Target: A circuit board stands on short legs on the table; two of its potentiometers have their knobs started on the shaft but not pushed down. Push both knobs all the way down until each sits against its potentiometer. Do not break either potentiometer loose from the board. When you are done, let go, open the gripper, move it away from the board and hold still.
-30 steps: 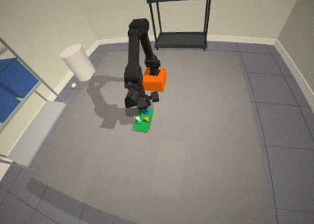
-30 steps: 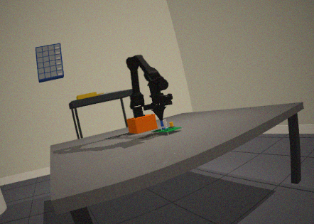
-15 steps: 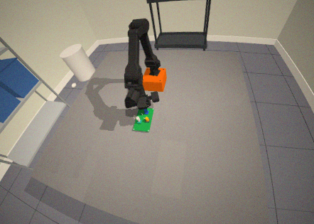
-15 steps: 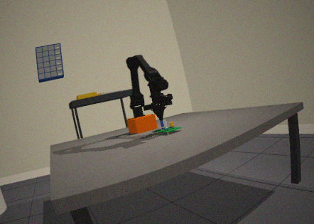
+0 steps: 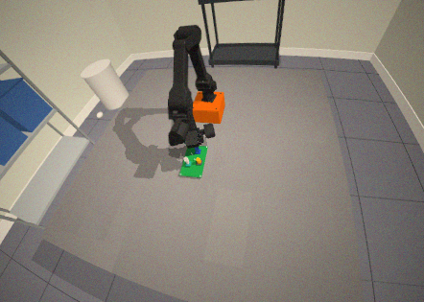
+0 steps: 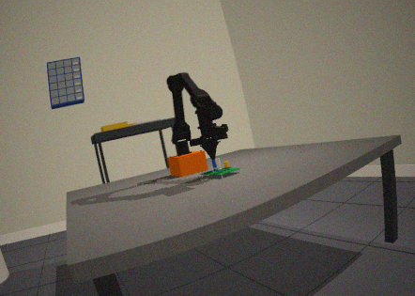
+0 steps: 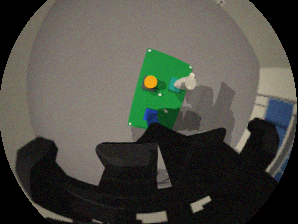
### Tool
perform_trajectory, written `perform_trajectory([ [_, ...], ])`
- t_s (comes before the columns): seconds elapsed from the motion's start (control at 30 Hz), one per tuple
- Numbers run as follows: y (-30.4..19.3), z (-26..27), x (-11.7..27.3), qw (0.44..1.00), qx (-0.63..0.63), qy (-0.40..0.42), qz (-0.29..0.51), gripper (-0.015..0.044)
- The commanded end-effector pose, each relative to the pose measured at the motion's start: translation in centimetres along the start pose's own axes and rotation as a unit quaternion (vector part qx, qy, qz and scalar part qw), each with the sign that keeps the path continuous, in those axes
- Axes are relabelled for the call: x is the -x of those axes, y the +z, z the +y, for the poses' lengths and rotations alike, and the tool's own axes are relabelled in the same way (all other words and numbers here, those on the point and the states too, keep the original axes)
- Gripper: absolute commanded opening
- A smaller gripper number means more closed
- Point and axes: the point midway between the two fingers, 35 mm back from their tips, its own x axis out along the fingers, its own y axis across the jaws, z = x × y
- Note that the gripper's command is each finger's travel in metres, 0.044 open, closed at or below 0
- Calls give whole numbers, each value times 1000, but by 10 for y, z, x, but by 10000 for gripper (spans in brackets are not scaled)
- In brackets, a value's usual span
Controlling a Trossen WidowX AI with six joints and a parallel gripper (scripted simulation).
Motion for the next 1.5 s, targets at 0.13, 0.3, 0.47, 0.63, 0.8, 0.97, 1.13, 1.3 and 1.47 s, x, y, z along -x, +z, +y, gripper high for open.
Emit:
perform_trajectory([
  [0.13, 2, 0, -11, 1000, -2, 2, 2, 0],
  [0.3, 2, 0, -11, 1000, -2, 2, 2, 0],
  [0.47, 2, 0, -11, 1000, -2, 2, 2, 0],
  [0.63, 2, 0, -12, 1000, -2, 2, 2, 0],
  [0.8, 2, 0, -8, 1000, -2, 2, 2, 0],
  [0.97, 2, -1, 0, 1000, -2, 2, 2, 0],
  [1.13, 3, -1, 8, 1000, -2, 2, 2, 0],
  [1.3, 2, -1, 16, 1000, -2, 2, 2, 0],
  [1.47, 1, 0, 15, 1000, 0, 2, 5, 26],
])
